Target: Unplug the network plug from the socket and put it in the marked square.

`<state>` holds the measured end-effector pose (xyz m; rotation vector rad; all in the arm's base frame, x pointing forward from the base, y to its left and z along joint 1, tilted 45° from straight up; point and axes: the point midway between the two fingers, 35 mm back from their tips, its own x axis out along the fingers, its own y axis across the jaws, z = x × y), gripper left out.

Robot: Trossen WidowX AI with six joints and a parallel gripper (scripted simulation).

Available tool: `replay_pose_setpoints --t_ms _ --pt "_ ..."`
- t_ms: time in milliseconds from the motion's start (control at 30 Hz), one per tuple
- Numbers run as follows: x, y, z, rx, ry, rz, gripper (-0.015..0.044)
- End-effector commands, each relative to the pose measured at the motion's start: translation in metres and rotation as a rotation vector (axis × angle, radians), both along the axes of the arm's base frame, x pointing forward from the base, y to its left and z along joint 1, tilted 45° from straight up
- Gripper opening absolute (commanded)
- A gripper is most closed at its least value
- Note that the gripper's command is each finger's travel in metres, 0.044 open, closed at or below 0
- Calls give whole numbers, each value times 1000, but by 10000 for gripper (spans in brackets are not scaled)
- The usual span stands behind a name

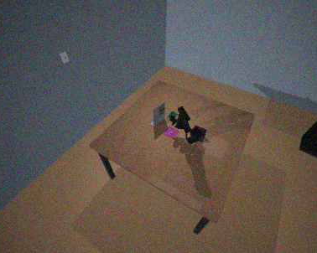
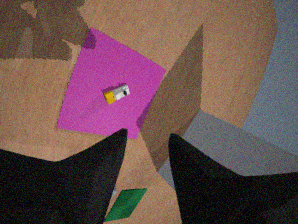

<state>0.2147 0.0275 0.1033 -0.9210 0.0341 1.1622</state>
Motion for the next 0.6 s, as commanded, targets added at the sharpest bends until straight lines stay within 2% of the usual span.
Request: replay_pose_setpoints --t_ms 0,567 --pt "0 -2 4 3 -7 2 156" --pt "-1 -14 19 15 -14 0 156"
